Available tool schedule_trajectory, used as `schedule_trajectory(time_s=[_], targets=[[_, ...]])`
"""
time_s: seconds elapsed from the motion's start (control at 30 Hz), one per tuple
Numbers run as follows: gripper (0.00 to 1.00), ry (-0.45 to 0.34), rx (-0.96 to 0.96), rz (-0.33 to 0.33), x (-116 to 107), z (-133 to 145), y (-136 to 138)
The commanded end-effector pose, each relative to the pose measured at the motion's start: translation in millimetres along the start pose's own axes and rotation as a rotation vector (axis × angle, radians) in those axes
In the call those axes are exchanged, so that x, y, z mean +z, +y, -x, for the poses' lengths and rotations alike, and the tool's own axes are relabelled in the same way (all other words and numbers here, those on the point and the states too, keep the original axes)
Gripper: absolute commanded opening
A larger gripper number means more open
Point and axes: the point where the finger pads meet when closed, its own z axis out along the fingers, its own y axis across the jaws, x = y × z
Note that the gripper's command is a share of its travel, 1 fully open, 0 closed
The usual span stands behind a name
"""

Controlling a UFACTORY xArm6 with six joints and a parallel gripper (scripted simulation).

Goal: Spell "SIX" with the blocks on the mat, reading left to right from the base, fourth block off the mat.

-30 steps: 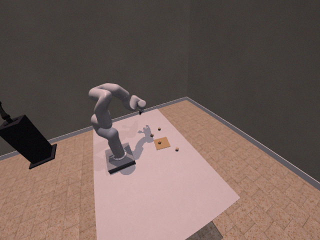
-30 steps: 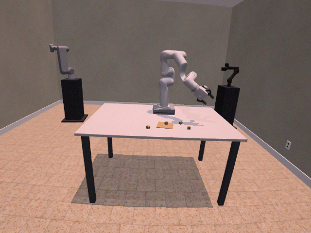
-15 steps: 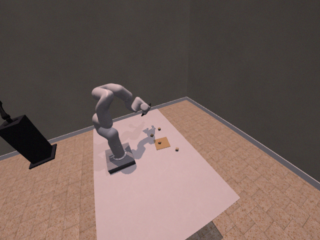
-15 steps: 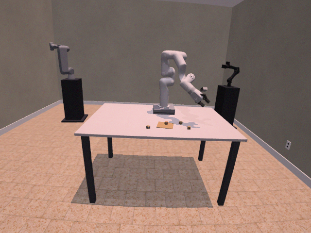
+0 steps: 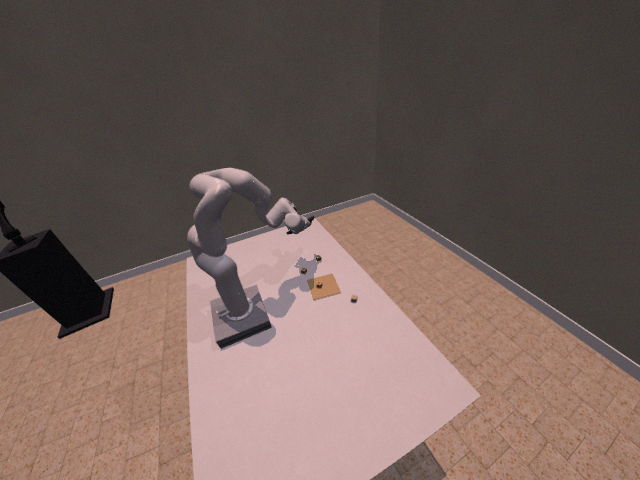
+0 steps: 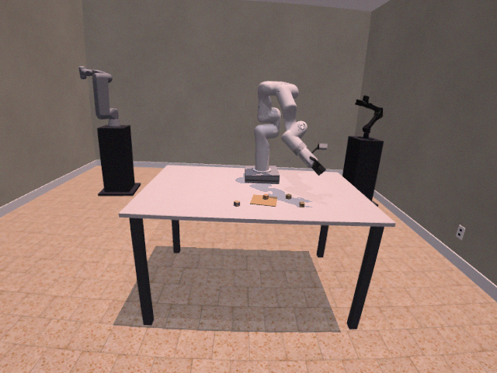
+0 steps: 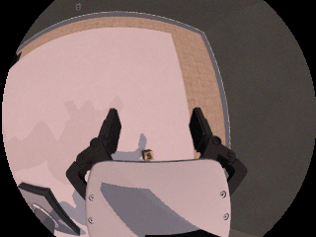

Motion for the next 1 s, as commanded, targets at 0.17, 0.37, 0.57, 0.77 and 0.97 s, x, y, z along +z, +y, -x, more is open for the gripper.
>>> schedule_trajectory(time_s=[0.17, 0.37, 0.57, 0.77, 0.97], targets=[[1.00, -0.057, 0.267, 0.069, -6.5, 37.8, 16.3], [1.00, -0.087, 0.425, 0.113, -11.5, 61.2, 22.6], [1.00, -0.116, 0.595, 0.163, -17.8, 86.7, 27.6], [1.00, -0.129, 0.683, 0.189, -21.3, 99.6, 29.5], [1.00, -0.134, 0.712, 0.199, -22.5, 104.0, 30.0]])
